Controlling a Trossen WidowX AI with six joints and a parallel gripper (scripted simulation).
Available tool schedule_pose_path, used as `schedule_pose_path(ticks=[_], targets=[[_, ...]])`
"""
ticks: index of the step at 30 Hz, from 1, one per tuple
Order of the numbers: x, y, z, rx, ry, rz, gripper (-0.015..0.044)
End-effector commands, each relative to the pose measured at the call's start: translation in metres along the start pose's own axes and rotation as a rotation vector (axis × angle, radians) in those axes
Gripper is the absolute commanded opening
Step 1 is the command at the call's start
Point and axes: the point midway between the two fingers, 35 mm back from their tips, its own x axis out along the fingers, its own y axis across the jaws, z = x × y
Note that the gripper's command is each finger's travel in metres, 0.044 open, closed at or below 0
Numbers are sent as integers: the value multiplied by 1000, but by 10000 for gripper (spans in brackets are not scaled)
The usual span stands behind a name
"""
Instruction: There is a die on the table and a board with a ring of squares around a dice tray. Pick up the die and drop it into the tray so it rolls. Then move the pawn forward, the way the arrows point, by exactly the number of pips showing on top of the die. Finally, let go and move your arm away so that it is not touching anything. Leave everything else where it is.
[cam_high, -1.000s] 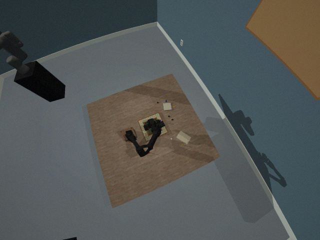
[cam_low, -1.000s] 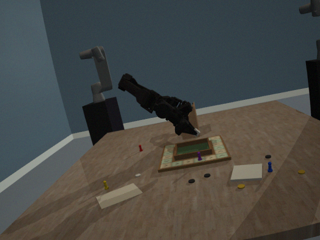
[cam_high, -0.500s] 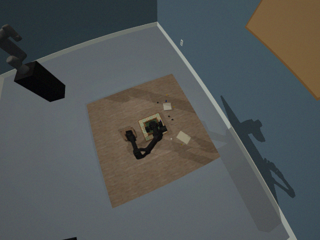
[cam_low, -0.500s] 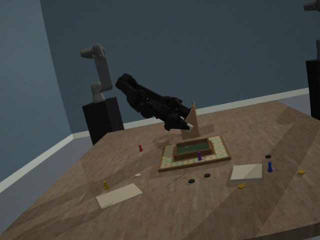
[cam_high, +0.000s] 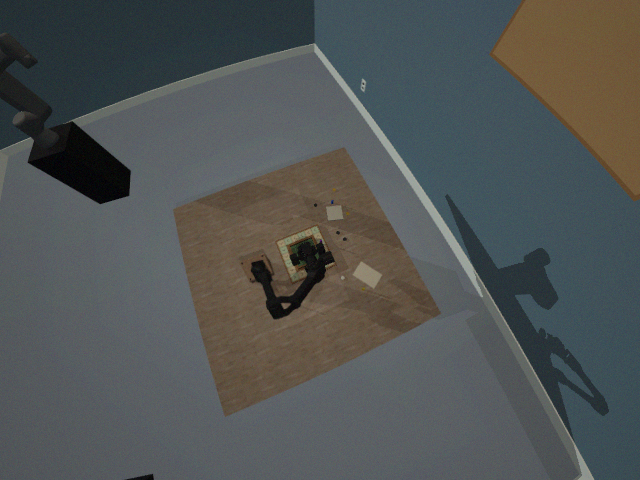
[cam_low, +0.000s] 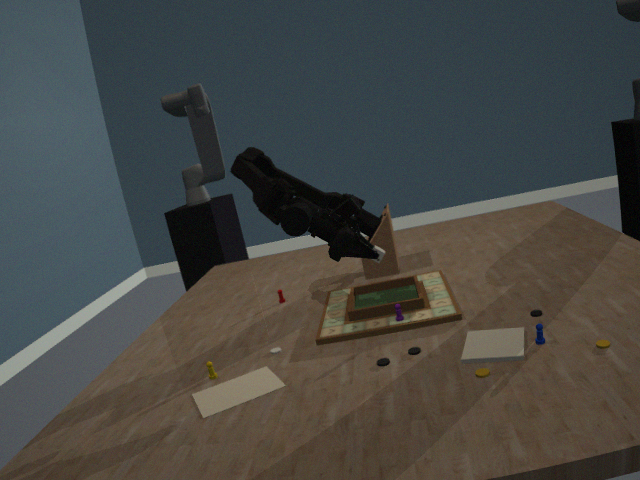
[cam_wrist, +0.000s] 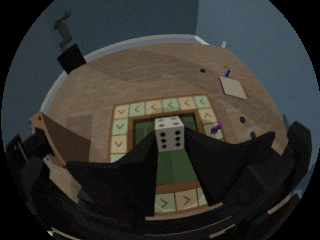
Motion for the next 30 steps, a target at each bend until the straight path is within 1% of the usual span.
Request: schedule_pose_path(ticks=[1,6,15,19,22,23,24,26,28,30], targets=[[0,0,0,0,0,0,0],[0,0,0,0,0,0,0],[-1,0,2,0,0,0,236],[-25,0,29,-4,-6,-3,341],[-26,0,30,-4,-6,-3,420],[-26,0,30,-4,-6,-3,440],[-25,0,30,-1,8,4,440],[-13,3,27,20,124,46,440],[1,6,21,39,318,85,440],[11,6,17,40,517,85,440]])
